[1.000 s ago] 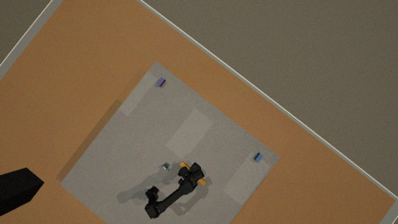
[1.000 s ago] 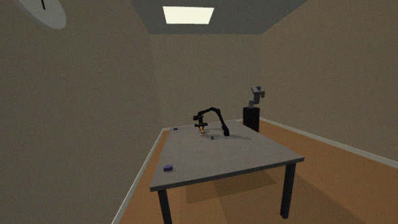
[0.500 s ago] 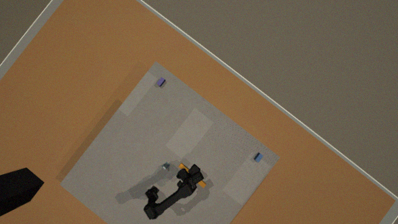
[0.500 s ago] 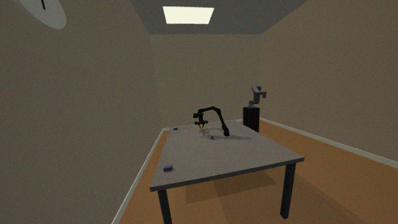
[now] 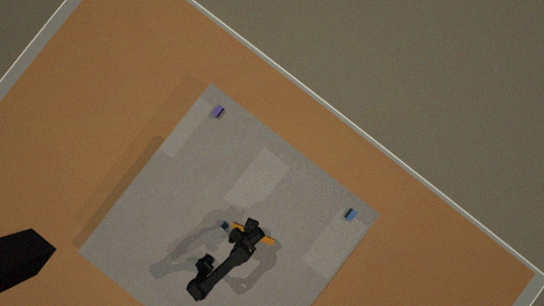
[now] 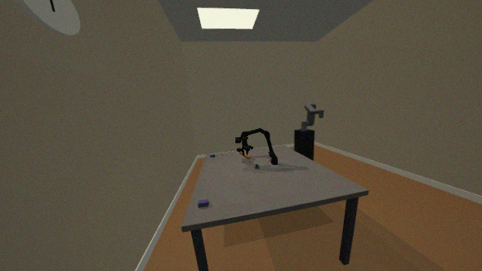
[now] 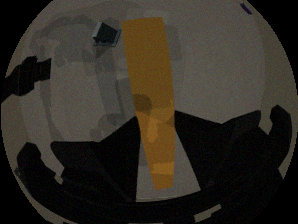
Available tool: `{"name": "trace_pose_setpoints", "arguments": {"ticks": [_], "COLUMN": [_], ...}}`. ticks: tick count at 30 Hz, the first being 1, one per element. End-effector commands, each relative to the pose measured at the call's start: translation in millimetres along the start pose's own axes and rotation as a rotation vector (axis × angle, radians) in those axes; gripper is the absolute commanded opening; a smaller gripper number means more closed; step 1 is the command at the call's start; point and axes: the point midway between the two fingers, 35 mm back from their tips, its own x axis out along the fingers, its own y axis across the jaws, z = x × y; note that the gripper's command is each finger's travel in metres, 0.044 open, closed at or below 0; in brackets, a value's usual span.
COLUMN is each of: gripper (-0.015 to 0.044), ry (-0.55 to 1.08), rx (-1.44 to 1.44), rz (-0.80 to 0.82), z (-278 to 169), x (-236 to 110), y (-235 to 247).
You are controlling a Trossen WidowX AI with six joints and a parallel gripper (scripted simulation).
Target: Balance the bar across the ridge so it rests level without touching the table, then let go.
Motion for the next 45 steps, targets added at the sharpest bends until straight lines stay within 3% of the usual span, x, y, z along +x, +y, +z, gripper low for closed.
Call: {"name": "trace_pose_setpoints", "arguments": {"ticks": [1,22,45], "gripper": [0.0,0.0,0.0], "ry": [0.001,-0.007,-0.015], "rx": [-0.096,-0.589,-1.143], "rz": [0.001,0.001,0.001], "z": [16.0,95.2,152.2], "x": [-0.7,-3.3,2.7], "y": [1.9,25.2,88.2]}}
